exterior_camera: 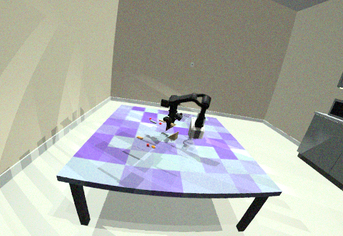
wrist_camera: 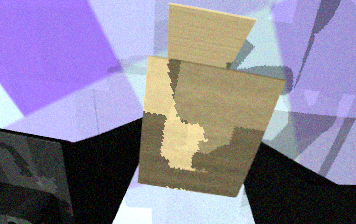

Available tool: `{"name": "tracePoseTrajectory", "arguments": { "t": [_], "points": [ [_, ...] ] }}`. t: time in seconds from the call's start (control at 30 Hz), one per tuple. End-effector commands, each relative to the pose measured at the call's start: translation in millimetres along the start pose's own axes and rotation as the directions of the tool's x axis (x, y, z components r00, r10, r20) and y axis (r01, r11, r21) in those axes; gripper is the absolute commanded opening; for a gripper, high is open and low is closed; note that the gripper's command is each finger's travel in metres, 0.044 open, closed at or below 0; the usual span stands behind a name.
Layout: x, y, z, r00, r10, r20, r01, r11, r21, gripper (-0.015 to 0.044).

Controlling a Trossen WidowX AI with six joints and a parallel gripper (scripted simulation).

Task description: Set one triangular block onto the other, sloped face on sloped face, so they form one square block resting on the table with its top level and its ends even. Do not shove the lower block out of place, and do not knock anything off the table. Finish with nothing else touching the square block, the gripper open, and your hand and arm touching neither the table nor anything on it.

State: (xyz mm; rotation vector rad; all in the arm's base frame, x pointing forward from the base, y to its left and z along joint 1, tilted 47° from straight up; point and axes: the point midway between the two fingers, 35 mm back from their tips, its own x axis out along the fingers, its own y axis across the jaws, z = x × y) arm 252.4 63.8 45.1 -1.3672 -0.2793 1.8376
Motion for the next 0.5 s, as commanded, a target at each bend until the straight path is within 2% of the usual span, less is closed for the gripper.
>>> {"name": "tracePoseTrajectory", "arguments": {
  "t": [0.0, 0.17, 0.47],
  "points": [
    [11, 0, 6, 1.0, -0.006, 0.001, 0.006, 1.0, 0.002, 0.0],
    [29, 0, 15, 1.0, -0.007, 0.002, 0.007, 1.0, 0.002, 0.0],
    [29, 1, 16, 1.0, -0.019, -0.002, 0.019, 1.0, 0.006, 0.0]
  ]
}}
